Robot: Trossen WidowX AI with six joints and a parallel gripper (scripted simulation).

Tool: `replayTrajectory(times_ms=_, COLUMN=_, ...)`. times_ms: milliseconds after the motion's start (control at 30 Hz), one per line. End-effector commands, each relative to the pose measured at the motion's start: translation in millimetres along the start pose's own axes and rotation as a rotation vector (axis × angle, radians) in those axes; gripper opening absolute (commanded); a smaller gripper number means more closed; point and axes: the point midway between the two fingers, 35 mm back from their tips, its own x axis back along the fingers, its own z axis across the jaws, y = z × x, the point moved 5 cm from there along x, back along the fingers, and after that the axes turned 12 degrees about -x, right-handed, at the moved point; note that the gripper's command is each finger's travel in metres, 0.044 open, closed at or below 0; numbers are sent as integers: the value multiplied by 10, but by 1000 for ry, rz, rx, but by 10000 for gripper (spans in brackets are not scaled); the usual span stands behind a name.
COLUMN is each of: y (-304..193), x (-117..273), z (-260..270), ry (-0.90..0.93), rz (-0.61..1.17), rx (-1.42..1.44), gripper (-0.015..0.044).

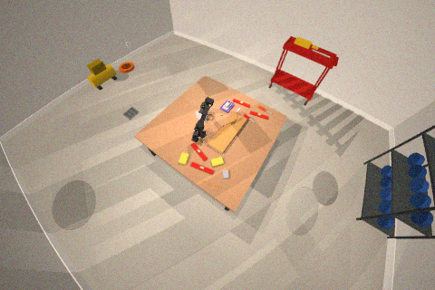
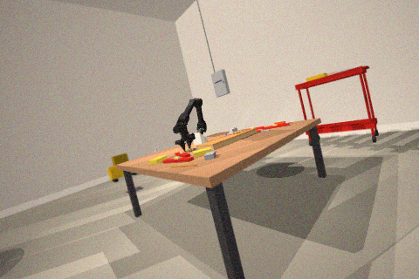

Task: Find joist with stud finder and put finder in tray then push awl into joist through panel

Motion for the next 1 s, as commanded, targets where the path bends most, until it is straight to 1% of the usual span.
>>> replayTrajectory(times_ms=0, y=4, x=-5, z=1, ry=1, rz=-4, rx=-4, gripper=151)
replayTrajectory(times_ms=133, y=4, x=-5, z=1, ry=1, rz=-4, rx=-4, gripper=46)
replayTrajectory(times_ms=367, y=5, x=6, z=-1, ry=0, rz=-4, rx=-4, gripper=0)
replayTrajectory(times_ms=533, y=9, x=222, z=-37, ry=-1, rz=-4, rx=-5, gripper=0)
replayTrajectory(times_ms=967, y=-88, x=1177, z=-33, ry=-2, rz=-2, rx=-6, gripper=0)
